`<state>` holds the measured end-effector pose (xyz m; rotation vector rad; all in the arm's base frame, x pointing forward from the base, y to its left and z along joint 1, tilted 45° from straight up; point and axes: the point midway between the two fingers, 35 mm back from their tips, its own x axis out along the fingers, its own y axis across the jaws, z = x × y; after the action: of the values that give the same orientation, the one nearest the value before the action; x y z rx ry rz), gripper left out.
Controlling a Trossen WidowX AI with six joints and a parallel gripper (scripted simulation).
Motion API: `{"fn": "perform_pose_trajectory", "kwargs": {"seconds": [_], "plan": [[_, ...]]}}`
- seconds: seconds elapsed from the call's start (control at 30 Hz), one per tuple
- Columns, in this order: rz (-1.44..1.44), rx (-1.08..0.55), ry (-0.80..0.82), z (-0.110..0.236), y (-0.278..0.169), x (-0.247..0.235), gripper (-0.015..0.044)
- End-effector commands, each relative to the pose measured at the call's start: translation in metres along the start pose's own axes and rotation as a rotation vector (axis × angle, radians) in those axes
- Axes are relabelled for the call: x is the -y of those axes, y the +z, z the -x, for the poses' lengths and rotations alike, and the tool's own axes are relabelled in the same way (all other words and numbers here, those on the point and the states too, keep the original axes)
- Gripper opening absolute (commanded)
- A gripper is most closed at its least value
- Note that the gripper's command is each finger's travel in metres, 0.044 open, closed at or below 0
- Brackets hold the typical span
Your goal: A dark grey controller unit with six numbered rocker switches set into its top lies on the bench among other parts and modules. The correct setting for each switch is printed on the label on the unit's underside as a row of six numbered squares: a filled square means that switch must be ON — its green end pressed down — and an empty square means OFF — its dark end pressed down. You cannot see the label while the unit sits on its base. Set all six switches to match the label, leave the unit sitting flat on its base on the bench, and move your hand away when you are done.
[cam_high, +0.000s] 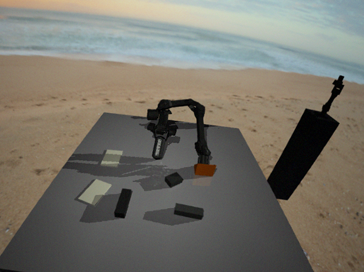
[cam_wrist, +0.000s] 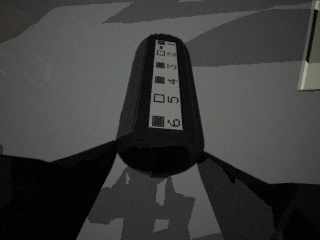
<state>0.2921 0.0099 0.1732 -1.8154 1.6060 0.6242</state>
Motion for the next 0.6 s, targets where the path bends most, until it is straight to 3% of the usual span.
{"fn": "perform_pose_trajectory", "kwargs": {"seconds": [0.0,0.57], "plan": [[0.011,-0.001,0.012,-0.006,0.0,-0.002,0.0338],[0.011,-0.002,0.012,-0.015,-0.01,-0.002,0.0338]]}}
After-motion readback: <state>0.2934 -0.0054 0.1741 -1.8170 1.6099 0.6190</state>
